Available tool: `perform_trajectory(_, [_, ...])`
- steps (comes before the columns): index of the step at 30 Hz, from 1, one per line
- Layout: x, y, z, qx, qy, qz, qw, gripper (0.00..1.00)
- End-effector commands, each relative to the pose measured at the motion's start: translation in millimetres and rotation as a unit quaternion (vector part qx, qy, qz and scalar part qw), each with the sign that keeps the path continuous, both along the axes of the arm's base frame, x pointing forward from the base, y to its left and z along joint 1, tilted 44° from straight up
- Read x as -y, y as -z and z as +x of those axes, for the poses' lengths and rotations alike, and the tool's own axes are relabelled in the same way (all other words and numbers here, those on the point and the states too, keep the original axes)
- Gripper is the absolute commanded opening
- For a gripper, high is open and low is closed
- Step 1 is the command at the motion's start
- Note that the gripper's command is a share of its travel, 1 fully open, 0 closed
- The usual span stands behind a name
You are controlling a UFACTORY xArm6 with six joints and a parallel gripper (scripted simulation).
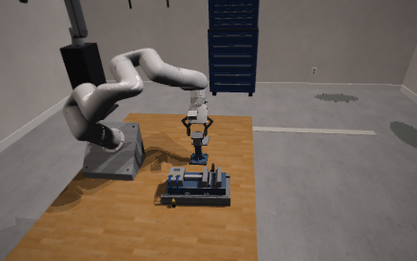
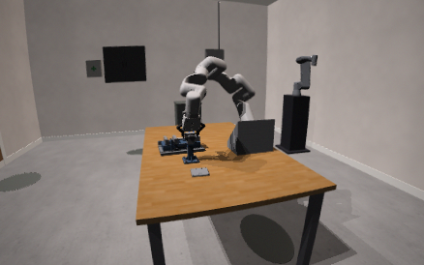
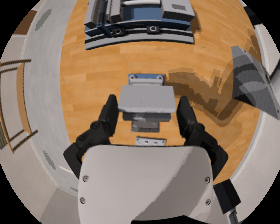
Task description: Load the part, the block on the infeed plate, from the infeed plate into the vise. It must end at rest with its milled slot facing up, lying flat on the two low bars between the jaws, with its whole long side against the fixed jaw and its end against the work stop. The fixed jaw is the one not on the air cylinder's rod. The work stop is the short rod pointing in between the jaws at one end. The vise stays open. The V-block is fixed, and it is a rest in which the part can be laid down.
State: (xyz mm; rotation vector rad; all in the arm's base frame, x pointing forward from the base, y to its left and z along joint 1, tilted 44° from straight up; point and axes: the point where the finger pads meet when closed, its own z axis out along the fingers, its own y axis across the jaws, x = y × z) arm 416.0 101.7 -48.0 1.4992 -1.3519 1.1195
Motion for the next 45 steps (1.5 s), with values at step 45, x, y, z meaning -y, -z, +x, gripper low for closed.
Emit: perform_trajectory(45, [-2.0, 1.9, 1.4, 0.014, 0.0, -0.127, 0.992, 0.89])
